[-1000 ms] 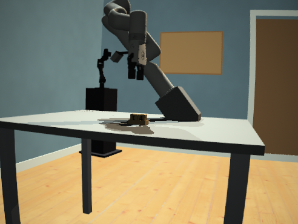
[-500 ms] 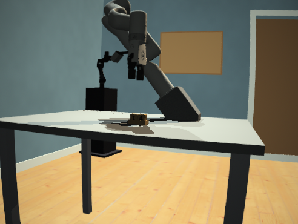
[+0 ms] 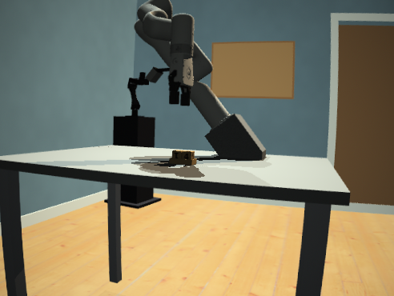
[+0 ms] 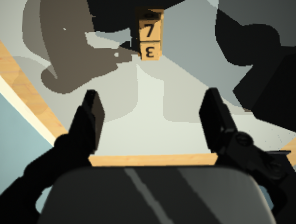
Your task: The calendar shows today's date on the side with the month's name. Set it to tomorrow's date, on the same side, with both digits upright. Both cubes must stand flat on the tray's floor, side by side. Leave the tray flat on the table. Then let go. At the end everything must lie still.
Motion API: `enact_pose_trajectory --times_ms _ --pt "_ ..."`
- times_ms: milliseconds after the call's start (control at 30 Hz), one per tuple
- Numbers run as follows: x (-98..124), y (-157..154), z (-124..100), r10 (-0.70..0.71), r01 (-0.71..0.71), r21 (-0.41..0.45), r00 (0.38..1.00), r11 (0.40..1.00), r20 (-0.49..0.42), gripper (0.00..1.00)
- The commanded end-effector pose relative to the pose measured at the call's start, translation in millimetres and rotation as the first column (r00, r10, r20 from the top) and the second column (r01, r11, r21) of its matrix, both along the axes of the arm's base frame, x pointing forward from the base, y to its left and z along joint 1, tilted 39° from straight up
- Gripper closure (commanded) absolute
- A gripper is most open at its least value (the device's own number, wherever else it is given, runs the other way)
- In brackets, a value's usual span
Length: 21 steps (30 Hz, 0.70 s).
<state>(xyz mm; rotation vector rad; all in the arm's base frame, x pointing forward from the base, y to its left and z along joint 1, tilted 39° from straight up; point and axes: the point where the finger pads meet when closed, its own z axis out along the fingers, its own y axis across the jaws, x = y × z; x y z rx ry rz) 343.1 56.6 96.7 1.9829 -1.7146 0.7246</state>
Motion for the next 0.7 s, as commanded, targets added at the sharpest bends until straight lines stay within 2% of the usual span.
enact_pose_trajectory --times_ms 0,667 --pt "0.9 0.9 0.8 0.001 -0.001 0.002 1.000 1.000 0.003 0.00" --pt "0.9 0.9 0.8 0.001 -0.001 0.002 1.000 1.000 0.003 0.00"
